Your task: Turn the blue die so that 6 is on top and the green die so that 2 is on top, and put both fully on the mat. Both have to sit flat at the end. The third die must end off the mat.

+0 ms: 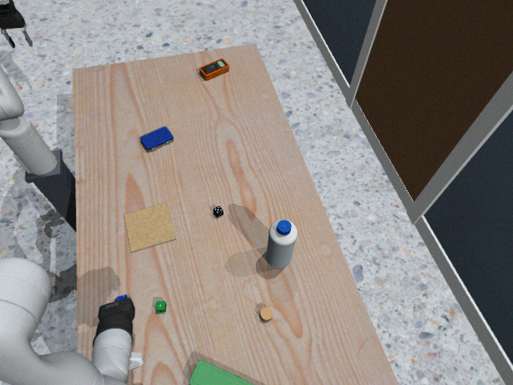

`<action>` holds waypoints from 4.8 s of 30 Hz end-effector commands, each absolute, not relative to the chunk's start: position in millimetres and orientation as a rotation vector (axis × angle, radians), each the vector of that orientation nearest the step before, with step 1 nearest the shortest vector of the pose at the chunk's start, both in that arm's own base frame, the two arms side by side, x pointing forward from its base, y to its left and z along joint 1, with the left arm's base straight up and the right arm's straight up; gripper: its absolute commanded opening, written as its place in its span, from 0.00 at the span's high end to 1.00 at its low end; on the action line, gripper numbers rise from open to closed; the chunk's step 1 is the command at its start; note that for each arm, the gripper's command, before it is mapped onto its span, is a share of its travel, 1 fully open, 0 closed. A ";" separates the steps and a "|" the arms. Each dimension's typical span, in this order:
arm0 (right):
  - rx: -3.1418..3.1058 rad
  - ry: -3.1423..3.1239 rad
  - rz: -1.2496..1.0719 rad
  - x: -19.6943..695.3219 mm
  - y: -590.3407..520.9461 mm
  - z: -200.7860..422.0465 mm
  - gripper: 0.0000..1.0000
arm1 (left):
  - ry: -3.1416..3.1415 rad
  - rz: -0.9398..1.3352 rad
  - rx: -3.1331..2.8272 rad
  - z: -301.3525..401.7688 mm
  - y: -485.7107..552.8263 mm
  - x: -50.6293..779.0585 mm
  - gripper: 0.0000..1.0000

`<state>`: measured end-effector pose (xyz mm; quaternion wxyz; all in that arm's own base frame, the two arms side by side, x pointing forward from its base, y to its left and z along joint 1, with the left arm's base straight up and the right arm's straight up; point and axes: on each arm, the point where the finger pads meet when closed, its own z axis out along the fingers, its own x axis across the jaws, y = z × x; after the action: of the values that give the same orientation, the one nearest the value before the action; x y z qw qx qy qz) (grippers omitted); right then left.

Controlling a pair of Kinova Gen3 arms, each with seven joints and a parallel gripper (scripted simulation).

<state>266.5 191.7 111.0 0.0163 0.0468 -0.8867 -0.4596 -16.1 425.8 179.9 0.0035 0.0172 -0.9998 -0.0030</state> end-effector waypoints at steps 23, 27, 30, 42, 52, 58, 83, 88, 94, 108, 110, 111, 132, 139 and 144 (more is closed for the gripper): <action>0.098 -2.659 -1.598 269.6 183.4 102.8 0.51 | -3.141 0.000 0.050 180.4 424.8 -13.7 0.00; 0.098 -2.659 -1.598 269.6 183.4 100.7 0.51 | -3.141 0.000 0.050 180.4 424.8 -13.7 0.00; 0.098 -2.659 -1.598 269.6 183.4 95.2 0.51 | -3.141 0.000 0.050 180.4 424.8 -13.7 0.00; 0.098 -2.659 -1.598 269.7 183.4 54.7 0.51 | -3.141 0.000 0.050 180.4 424.8 -13.7 0.00; 0.098 -2.659 -1.598 269.7 183.4 35.1 0.51 | -3.141 0.000 0.050 180.4 424.8 -13.7 0.00; 0.098 -2.659 -1.598 269.7 183.4 32.5 0.51 | -3.141 0.000 0.050 180.4 424.8 -13.7 0.00; 0.098 -2.659 -1.598 269.7 183.4 31.9 0.51 | -3.141 0.000 0.050 180.4 424.8 -13.7 0.00; 0.098 -2.659 -1.598 269.7 183.4 29.7 0.51 | -3.141 0.000 0.050 180.4 424.8 -13.7 0.00; 0.098 -2.659 -1.598 269.7 183.4 26.3 0.51 | -3.141 0.000 0.050 180.4 424.8 -13.7 0.00; 0.098 -2.659 -1.598 269.7 183.4 19.5 0.51 | -3.141 0.000 0.050 180.4 424.8 -13.7 0.00; 0.098 -2.659 -1.598 269.7 183.4 19.3 0.51 | -3.141 0.000 0.050 180.4 424.8 -13.7 0.00; 0.098 -2.659 -1.598 269.7 183.4 19.3 0.51 | -3.141 0.000 0.050 180.4 424.8 -13.7 0.00; 0.098 -2.659 -1.598 269.7 183.4 19.3 0.45 | -3.141 0.000 0.050 180.4 424.8 -13.7 0.00; 0.098 -2.659 -1.598 269.7 183.4 19.3 0.33 | -3.141 0.000 0.050 180.4 424.8 -13.7 0.00; 0.098 -2.659 -1.598 269.7 183.4 19.3 0.21 | -3.141 0.000 0.050 180.4 424.8 -13.7 0.00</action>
<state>267.0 183.7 20.1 0.0230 0.0297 -0.8568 -0.5143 -16.1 425.8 179.9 0.0035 0.0172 -0.9998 -0.0030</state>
